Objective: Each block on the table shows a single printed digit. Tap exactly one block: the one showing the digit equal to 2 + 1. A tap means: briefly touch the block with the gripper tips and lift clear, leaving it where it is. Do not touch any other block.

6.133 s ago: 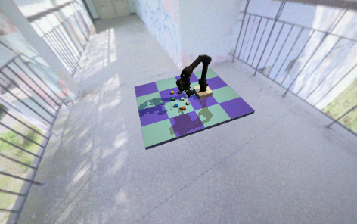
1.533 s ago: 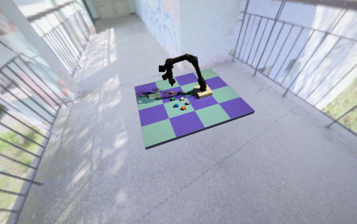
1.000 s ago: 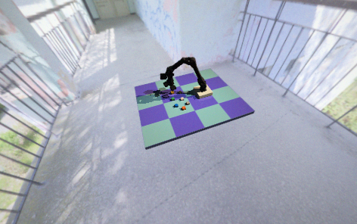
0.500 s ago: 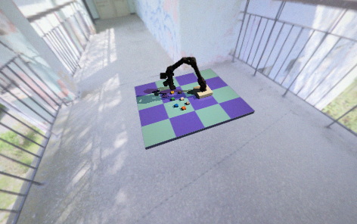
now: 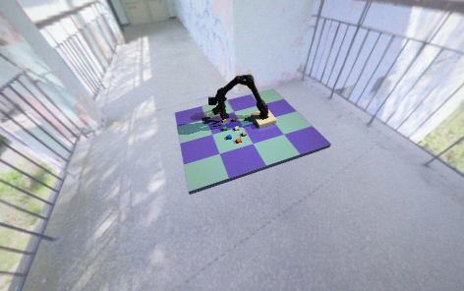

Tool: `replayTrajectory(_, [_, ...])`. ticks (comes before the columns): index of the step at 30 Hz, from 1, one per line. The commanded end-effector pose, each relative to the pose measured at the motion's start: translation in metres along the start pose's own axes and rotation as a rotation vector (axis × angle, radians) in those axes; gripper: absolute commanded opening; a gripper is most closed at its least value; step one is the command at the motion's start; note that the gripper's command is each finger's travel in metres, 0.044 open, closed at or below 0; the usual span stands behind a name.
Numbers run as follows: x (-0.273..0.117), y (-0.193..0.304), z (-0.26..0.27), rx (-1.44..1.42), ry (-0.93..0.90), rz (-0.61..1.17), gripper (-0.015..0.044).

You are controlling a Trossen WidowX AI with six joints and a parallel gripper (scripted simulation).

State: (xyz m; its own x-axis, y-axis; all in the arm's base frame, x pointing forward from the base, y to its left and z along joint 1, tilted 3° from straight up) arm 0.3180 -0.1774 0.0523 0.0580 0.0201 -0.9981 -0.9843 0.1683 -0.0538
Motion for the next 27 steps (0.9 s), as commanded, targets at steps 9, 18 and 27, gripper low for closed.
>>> replayTrajectory(9, [-0.021, 0.0, 0.0, 0.004, -0.002, 0.001, 0.002])
replayTrajectory(18, [-0.035, -0.006, 0.036, -0.022, 0.002, -0.007, 0.0151])
replayTrajectory(27, [-0.067, 0.004, 0.169, -0.054, -0.006, -0.019, 0.0387])
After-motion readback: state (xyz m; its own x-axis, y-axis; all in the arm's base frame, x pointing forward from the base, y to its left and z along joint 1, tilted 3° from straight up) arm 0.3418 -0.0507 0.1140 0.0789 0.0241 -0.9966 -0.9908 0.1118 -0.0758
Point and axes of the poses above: the point midway between the two fingers, 35 mm back from their tips, its own x axis out along the fingers, its own z axis across the jaws, y = z × x, the point moved 3 cm from there along -x, back along the fingers, and after that the axes turned 3 degrees about x, right-handed, at the moved point
